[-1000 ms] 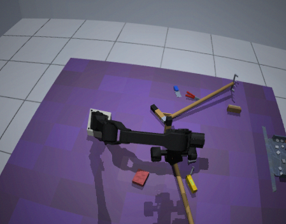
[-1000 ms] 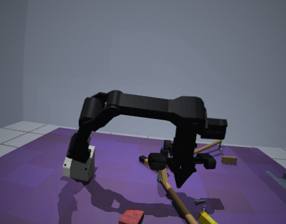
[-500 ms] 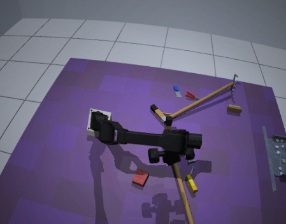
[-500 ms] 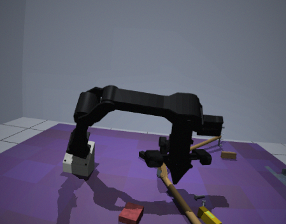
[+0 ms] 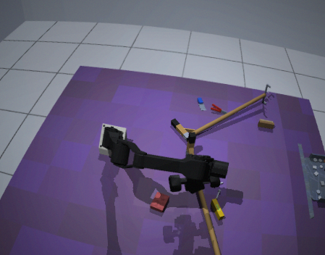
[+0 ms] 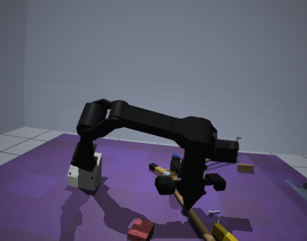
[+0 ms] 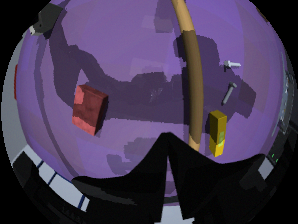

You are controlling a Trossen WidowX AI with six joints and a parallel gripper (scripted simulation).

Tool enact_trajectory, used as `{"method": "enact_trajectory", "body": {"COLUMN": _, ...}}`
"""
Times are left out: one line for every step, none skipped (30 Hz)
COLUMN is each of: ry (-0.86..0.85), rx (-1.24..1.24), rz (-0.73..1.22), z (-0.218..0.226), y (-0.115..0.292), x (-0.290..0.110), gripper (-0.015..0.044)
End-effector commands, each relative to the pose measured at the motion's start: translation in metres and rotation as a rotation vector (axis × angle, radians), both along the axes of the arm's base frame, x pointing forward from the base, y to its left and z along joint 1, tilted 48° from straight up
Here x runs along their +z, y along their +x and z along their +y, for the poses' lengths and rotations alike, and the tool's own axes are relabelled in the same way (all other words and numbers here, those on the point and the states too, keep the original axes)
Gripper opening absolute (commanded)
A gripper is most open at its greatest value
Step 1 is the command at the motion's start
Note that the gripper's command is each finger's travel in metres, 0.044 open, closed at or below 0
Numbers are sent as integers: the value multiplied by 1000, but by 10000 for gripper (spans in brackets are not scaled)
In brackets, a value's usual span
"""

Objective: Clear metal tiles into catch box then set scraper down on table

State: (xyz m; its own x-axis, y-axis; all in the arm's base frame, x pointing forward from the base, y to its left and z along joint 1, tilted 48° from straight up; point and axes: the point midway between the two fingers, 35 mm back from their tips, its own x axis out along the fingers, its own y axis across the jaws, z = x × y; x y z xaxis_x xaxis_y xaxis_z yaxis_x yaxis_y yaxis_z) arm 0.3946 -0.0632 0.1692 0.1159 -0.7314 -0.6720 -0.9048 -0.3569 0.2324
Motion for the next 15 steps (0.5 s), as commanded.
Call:
{"method": "enact_trajectory", "body": {"ry": -4, "rx": 3, "rz": 13, "z": -10, "y": 0, "x": -9, "gripper": 0}}
{"method": "enact_trajectory", "body": {"ry": -4, "rx": 4, "rz": 13, "z": -11, "y": 0, "x": -10, "gripper": 0}}
{"method": "enact_trajectory", "body": {"ry": -5, "rx": 4, "rz": 14, "z": -13, "y": 1, "x": -12, "gripper": 0}}
{"method": "enact_trajectory", "body": {"ry": -5, "rx": 5, "rz": 15, "z": -15, "y": 1, "x": -14, "gripper": 0}}
{"method": "enact_trajectory", "body": {"ry": -5, "rx": 6, "rz": 16, "z": -17, "y": 1, "x": -15, "gripper": 0}}
{"method": "enact_trajectory", "body": {"ry": -6, "rx": 7, "rz": 16, "z": -19, "y": 1, "x": -17, "gripper": 0}}
{"method": "enact_trajectory", "body": {"ry": -6, "rx": 7, "rz": 17, "z": -21, "y": 2, "x": -18, "gripper": 0}}
{"method": "enact_trajectory", "body": {"ry": -6, "rx": 8, "rz": 18, "z": -23, "y": 2, "x": -20, "gripper": 0}}
{"method": "enact_trajectory", "body": {"ry": -7, "rx": 9, "rz": 18, "z": -25, "y": 2, "x": -22, "gripper": 0}}
{"method": "enact_trajectory", "body": {"ry": -7, "rx": 10, "rz": 19, "z": -27, "y": 2, "x": -23, "gripper": 0}}
{"method": "enact_trajectory", "body": {"ry": -8, "rx": 10, "rz": 20, "z": -28, "y": 2, "x": -25, "gripper": 0}}
{"method": "enact_trajectory", "body": {"ry": -8, "rx": 11, "rz": 21, "z": -30, "y": 2, "x": -26, "gripper": 0}}
{"method": "enact_trajectory", "body": {"ry": -9, "rx": 12, "rz": 21, "z": -32, "y": 2, "x": -28, "gripper": 0}}
{"method": "enact_trajectory", "body": {"ry": -10, "rx": 12, "rz": 22, "z": -34, "y": 2, "x": -29, "gripper": 0}}
{"method": "enact_trajectory", "body": {"ry": -10, "rx": 13, "rz": 23, "z": -36, "y": 2, "x": -31, "gripper": 0}}
